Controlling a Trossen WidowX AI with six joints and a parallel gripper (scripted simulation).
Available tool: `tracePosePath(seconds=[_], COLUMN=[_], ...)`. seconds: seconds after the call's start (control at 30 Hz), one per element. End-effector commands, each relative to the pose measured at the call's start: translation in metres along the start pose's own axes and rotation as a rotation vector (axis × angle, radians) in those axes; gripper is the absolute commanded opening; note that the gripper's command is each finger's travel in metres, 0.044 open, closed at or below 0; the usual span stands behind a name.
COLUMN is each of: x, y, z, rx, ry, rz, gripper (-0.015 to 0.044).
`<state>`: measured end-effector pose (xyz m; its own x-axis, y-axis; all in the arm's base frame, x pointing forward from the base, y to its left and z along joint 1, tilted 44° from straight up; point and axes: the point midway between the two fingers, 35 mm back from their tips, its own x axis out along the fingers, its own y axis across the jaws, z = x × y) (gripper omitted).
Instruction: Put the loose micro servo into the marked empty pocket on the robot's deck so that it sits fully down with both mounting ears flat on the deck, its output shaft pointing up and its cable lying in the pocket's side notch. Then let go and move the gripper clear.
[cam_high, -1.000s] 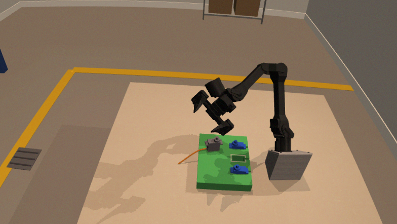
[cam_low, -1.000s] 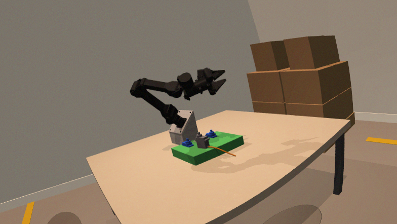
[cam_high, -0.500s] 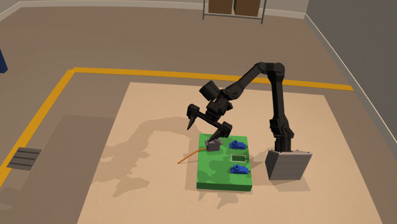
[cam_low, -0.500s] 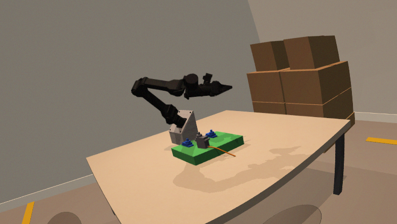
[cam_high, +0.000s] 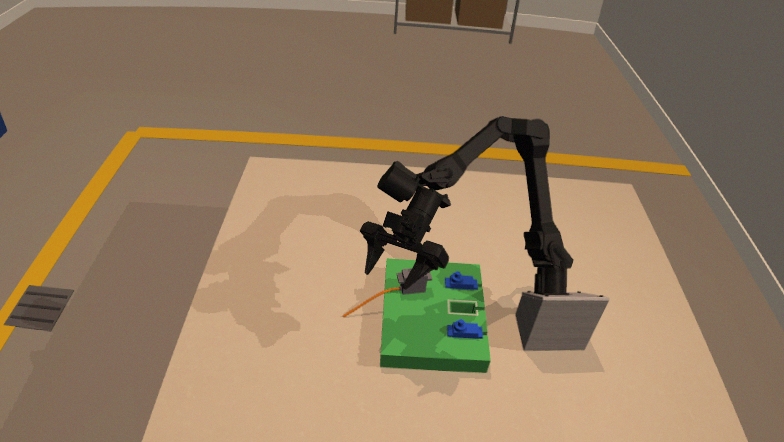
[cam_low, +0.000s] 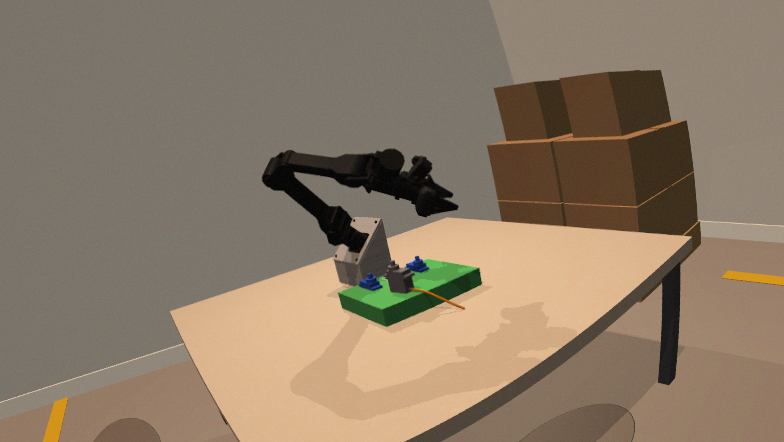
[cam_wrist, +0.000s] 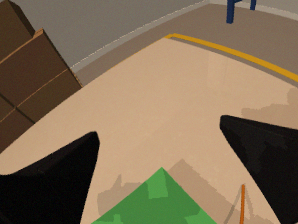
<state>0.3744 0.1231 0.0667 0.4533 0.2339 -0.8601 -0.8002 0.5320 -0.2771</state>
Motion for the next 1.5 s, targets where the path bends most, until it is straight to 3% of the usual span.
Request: tracePosePath(seconds=[0.0, 0.57, 1.07, 1.47], x=[0.001, -0.023, -0.072, -0.077], y=[-0.005, -0.023, -0.042, -0.047], z=[-0.018, -0.081, -0.121, -0.131], rx=[0.110, 0.437, 0.604, 0.616], ry=[0.123, 0.561, 0.894, 0.936], rz=[-0.023, -0.207, -0.510, -0.569], gripper=[0.0440, 0.0440, 0.0440, 0.0440])
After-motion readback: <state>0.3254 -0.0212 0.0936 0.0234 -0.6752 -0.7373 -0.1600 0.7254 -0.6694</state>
